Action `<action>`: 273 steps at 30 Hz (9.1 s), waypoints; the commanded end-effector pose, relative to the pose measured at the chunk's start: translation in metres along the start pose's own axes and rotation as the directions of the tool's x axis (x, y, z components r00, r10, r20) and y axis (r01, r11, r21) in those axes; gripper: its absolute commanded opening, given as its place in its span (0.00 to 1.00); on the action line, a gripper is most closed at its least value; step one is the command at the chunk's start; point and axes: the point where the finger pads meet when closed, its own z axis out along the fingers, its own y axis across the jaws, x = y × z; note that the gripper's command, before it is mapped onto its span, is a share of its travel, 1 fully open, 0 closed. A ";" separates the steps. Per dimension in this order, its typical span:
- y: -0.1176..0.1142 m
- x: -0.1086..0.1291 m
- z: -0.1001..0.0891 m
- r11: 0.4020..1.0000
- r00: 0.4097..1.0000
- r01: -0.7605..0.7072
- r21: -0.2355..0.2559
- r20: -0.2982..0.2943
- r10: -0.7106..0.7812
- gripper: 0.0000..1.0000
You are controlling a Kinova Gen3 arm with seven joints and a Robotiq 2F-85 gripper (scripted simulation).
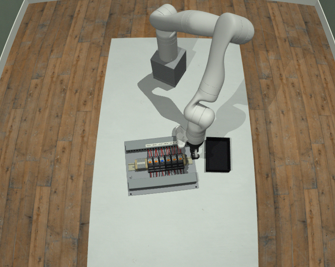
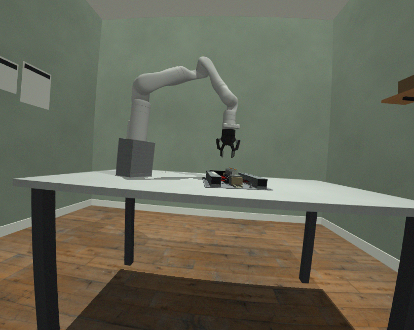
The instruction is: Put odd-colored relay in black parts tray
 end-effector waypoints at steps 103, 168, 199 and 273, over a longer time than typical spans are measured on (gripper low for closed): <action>-0.002 0.072 -0.003 1.000 1.000 -0.001 -0.004 0.015 0.001 0.61; 0.000 0.131 0.004 1.000 1.000 -0.001 -0.004 0.015 0.001 0.61; 0.000 0.131 0.004 1.000 1.000 -0.001 -0.004 0.015 0.001 0.61; -0.001 0.130 0.046 1.000 1.000 -0.001 -0.004 0.015 0.001 0.61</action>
